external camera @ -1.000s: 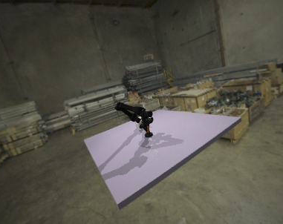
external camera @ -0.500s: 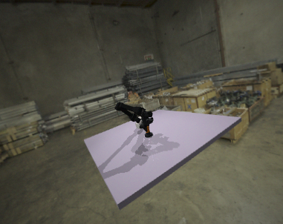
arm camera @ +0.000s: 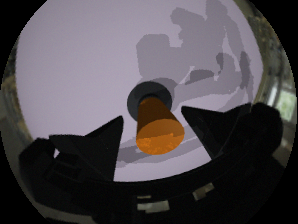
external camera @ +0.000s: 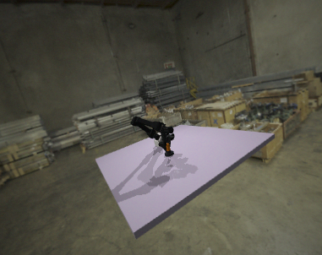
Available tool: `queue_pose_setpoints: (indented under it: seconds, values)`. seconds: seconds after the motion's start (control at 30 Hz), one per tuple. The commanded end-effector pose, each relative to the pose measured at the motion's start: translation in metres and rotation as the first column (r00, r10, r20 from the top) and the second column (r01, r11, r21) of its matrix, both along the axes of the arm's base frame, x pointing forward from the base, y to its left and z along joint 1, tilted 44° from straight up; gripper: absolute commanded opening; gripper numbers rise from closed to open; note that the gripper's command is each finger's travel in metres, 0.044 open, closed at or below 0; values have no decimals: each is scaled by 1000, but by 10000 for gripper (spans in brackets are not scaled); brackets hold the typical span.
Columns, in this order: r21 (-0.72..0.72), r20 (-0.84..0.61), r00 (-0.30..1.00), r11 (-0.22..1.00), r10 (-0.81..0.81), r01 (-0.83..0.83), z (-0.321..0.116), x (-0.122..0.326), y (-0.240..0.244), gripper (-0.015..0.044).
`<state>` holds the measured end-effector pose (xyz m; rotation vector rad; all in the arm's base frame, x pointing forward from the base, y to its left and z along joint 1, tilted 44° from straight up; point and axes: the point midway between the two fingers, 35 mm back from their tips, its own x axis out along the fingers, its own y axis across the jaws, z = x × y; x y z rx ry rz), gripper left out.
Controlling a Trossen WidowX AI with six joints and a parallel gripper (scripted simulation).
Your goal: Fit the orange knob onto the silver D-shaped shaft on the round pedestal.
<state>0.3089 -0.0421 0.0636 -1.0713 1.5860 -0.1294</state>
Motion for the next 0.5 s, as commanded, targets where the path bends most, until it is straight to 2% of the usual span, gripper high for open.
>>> queue_pose_setpoints:
  seconds: [0.0,0.1,0.3,0.47]
  values:
    - [0,1,1000,1000,0,0,0,0,0,440]
    - [3,1,1000,1000,0,0,7,1,8,440]
    - [4,-2,1000,1000,0,0,67,-7,64,440]
    - [4,-2,1000,1000,0,0,68,-4,68,440]
